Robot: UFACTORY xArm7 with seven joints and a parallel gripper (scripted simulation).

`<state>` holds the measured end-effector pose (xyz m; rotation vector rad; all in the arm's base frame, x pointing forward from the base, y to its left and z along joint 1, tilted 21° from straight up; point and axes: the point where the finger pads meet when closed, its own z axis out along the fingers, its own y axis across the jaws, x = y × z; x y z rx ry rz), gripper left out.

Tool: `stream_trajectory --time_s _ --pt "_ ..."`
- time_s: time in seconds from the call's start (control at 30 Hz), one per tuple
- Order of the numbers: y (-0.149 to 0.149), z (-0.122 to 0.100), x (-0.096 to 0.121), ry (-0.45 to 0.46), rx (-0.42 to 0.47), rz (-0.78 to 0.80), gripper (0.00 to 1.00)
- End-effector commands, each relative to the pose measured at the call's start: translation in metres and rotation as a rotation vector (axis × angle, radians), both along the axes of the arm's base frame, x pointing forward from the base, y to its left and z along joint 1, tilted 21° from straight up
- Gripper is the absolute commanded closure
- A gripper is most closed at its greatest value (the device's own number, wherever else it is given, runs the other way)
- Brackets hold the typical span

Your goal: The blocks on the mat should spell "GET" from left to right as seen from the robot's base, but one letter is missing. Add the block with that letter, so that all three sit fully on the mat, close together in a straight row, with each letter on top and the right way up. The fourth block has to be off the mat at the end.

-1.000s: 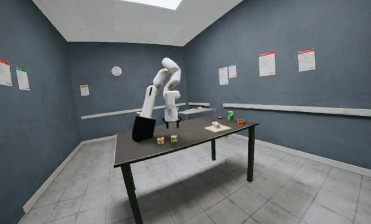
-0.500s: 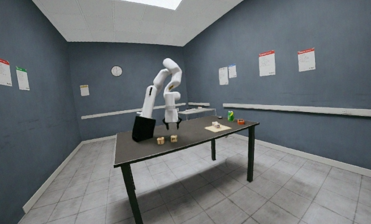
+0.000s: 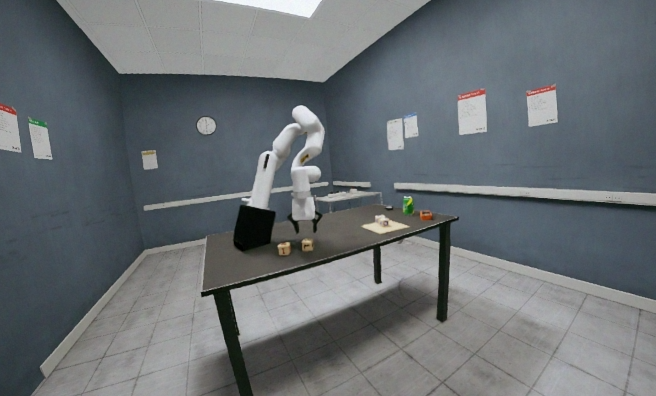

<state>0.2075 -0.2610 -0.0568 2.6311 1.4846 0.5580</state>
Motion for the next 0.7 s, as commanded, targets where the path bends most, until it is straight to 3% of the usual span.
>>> stream_trajectory --time_s 0.0,0.67 --pt "0.0 -0.007 0.003 -0.002 -0.003 -0.002 0.13" --pt "0.001 -0.021 0.008 -0.002 -0.003 -0.002 0.13"
